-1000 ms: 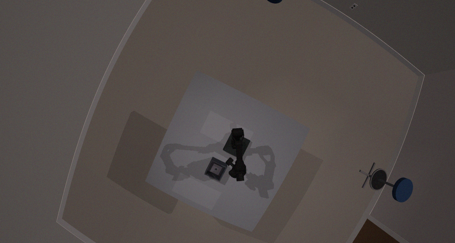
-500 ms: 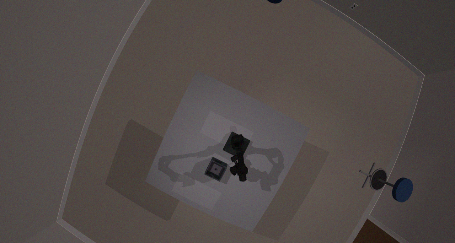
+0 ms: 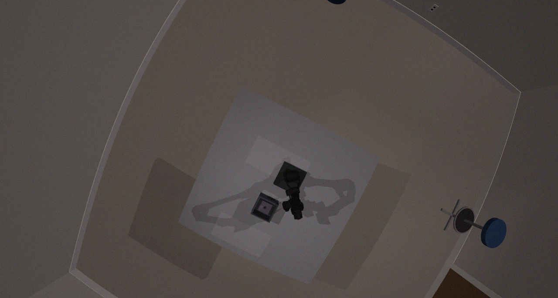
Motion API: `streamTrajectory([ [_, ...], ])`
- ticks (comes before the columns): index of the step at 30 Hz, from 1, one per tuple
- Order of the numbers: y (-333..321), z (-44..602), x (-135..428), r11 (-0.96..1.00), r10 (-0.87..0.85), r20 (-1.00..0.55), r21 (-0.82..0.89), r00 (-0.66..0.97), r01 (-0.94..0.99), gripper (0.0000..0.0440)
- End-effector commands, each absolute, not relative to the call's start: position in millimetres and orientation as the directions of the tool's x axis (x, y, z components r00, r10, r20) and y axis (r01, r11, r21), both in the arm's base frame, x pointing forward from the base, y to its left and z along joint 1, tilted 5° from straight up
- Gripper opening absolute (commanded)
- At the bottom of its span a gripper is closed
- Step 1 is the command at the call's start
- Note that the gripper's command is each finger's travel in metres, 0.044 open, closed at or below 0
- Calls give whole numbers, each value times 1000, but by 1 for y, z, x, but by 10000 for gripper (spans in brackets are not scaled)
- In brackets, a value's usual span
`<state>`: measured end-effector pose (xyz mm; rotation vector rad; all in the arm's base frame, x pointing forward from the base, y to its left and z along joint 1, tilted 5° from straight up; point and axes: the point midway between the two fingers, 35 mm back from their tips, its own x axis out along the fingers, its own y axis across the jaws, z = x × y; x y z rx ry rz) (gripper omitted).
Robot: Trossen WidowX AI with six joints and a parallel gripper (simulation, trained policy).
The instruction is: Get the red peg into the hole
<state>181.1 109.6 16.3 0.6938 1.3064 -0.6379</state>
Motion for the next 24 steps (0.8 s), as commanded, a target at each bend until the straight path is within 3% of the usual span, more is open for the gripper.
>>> streamTrajectory([
  [1, 109, 7, 174, 627, -33, -992, 73, 120, 776, 363],
  [15, 111, 6, 175, 592, 15, -999, 42, 41, 805, 0],
  [24, 101, 31, 197, 636, -38, -989, 85, 141, 767, 0],
])
